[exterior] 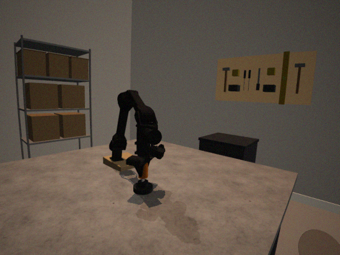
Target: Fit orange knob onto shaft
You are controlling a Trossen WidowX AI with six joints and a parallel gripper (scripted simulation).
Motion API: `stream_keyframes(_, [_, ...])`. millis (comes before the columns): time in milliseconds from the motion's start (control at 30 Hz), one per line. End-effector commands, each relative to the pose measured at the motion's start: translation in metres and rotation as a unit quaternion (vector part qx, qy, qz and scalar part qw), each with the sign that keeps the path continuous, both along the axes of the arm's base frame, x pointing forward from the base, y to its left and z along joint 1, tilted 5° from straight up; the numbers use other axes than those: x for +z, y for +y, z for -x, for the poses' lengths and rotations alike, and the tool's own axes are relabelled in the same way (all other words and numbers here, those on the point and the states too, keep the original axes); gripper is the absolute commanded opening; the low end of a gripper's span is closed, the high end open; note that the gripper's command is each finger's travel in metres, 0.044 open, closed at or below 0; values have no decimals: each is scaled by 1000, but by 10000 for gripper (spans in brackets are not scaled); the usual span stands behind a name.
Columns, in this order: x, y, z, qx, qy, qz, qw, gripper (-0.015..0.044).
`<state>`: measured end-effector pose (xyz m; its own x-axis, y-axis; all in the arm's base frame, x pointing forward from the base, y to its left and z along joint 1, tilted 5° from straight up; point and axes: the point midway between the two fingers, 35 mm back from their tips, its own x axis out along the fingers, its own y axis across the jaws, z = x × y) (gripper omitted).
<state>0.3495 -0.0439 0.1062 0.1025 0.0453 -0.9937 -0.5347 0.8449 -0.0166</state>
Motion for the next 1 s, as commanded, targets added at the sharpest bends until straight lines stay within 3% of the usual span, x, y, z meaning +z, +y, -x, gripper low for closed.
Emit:
stream_keyframes(0, [-1, 0, 0, -9, 0, -1, 1000, 0])
stream_keyframes(967, [1, 0, 0, -9, 0, -1, 1000, 0])
